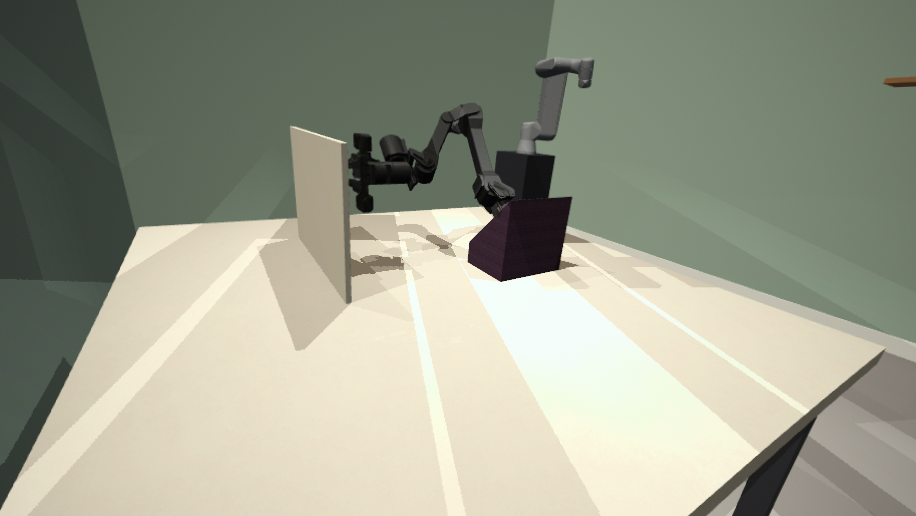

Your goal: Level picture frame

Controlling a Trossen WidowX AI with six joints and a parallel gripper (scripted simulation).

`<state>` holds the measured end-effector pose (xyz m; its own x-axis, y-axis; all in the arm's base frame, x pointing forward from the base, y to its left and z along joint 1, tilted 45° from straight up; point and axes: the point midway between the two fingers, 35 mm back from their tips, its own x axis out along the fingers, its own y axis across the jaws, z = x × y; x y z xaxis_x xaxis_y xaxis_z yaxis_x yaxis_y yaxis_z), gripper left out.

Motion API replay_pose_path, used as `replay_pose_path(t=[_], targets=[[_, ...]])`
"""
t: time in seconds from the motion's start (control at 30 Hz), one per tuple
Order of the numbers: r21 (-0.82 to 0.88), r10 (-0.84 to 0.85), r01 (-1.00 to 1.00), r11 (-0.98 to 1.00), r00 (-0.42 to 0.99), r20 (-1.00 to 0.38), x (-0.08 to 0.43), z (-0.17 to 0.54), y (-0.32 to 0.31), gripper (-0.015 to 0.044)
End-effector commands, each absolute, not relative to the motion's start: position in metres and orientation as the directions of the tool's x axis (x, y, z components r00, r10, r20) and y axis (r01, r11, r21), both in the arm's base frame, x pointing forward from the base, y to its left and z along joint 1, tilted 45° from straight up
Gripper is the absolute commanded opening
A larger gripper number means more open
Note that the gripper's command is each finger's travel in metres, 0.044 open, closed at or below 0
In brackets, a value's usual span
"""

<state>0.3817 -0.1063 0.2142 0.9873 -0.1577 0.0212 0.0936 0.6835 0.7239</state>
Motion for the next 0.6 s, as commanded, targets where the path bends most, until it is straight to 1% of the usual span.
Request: replay_pose_path(t=[0.0, 0.1, 0.43, 0.57], targets=[[0.701, -0.158, 0.096, 0.707, 0.987, 0.024, 0.3817, 0.2141, -0.1065, 0.0000], [0.693, -0.158, 0.098, 0.714, 0.987, 0.024, 0.3817, 0.2140, -0.1066, 0.0000], [0.709, -0.158, 0.096, 0.699, 0.987, 0.021, 0.3818, 0.2140, -0.1064, 0.0260], [0.710, -0.158, 0.096, 0.697, 0.987, 0.022, 0.3802, 0.2144, -0.1064, 0.0260]])
